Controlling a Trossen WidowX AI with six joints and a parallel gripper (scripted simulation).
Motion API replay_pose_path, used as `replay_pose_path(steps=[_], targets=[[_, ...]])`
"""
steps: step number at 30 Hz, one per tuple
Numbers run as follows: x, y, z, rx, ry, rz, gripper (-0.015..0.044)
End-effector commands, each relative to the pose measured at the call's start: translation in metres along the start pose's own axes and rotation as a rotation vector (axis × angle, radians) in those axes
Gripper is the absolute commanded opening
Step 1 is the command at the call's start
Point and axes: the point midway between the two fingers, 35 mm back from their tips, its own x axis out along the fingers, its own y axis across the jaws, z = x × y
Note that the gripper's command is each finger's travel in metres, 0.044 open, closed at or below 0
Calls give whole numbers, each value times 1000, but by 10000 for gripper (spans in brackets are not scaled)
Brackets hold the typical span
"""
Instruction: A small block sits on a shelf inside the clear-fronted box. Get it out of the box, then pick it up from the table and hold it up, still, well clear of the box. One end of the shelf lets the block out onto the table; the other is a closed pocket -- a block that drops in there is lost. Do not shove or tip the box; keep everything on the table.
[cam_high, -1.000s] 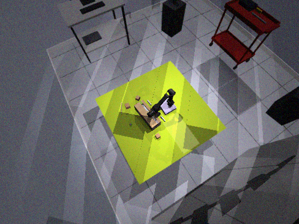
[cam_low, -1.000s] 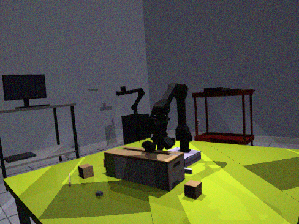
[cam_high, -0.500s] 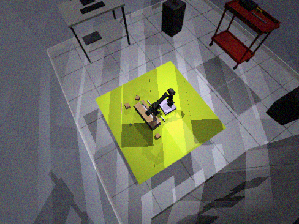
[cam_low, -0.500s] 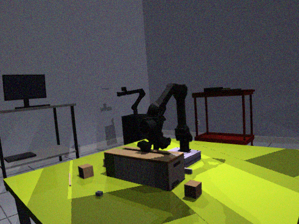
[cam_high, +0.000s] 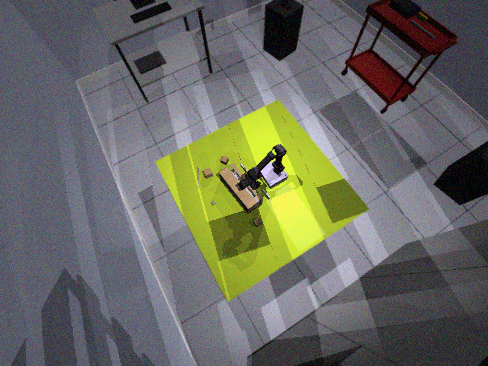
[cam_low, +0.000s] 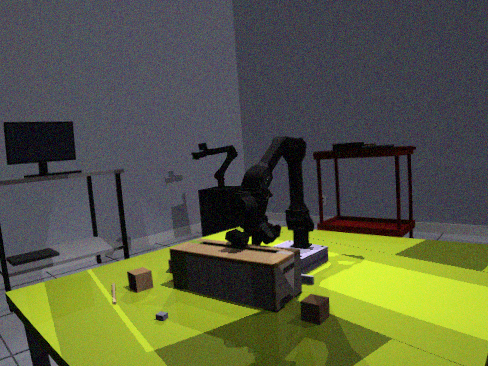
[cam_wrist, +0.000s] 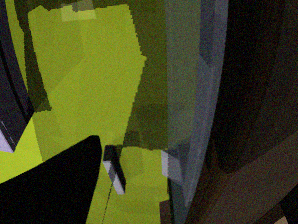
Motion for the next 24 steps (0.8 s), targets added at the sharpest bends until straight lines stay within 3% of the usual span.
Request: replay_pose_path(steps=[1, 24], targets=[[1, 0, -4, -3, 3, -2, 400], [8, 0, -26, -3, 5, -2, 400]])
